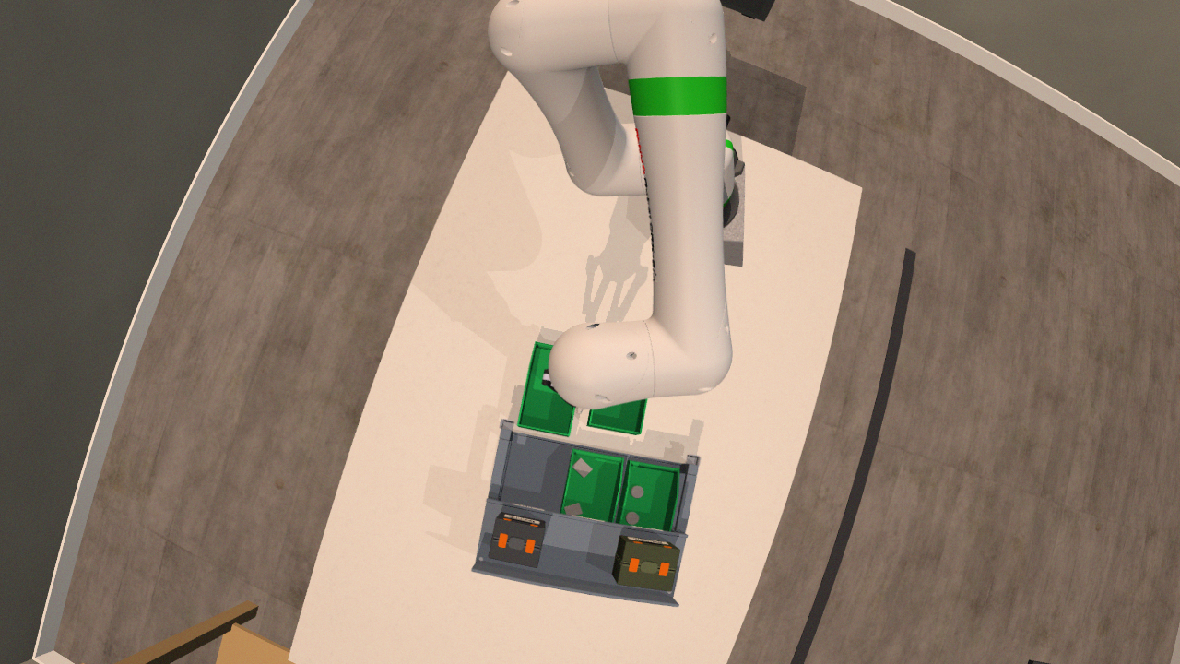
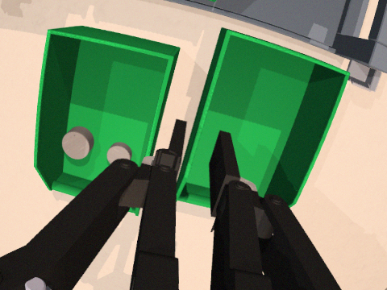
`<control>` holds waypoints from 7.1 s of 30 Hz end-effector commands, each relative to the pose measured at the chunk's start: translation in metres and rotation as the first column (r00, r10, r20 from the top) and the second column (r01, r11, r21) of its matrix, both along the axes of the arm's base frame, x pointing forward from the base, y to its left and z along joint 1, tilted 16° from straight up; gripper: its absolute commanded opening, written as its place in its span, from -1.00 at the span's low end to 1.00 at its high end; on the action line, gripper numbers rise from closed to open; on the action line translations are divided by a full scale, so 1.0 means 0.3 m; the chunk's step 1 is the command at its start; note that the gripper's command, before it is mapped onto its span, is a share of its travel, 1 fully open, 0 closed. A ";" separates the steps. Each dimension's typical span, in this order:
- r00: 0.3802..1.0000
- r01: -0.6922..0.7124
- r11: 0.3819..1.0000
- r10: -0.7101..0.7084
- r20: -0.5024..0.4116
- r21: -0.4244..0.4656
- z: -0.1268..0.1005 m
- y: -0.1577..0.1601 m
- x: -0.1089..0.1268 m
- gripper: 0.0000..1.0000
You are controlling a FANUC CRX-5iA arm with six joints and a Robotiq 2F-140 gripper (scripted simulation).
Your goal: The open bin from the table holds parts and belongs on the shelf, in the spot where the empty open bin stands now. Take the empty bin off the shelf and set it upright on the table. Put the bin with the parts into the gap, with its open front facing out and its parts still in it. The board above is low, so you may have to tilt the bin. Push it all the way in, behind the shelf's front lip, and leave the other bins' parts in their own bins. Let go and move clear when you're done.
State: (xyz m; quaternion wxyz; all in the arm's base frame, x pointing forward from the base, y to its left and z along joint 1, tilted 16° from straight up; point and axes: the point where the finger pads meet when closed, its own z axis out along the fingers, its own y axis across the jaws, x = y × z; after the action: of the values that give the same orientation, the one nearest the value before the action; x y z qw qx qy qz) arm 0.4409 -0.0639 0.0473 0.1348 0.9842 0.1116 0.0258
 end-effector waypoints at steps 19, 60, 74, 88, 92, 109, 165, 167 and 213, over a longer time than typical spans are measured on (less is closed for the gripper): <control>1.000 -0.001 1.000 0.001 0.001 0.000 -0.021 -0.006 0.004 -0.53; 1.000 -0.001 1.000 0.001 0.001 0.000 -0.021 -0.006 0.006 -0.53; 1.000 -0.001 1.000 0.001 0.001 0.000 -0.046 -0.012 0.009 -0.53; 1.000 -0.001 1.000 0.001 0.001 0.000 -0.103 -0.028 0.013 -0.53; 1.000 -0.001 1.000 0.001 0.001 0.000 -0.122 -0.033 0.015 -0.53; 1.000 -0.001 1.000 0.001 0.001 0.000 -0.159 -0.043 0.018 -0.53; 1.000 -0.001 1.000 0.001 0.001 0.000 -0.146 -0.039 0.017 -0.80; 1.000 -0.001 1.000 0.001 0.001 0.000 -0.146 -0.039 0.017 -0.80; 1.000 -0.001 1.000 0.001 0.001 0.000 0.116 0.031 -0.005 -0.80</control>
State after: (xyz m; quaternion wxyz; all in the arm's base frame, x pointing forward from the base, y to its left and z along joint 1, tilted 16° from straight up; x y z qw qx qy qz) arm 0.4387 -0.0547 0.0814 0.1349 0.9842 0.1116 0.0258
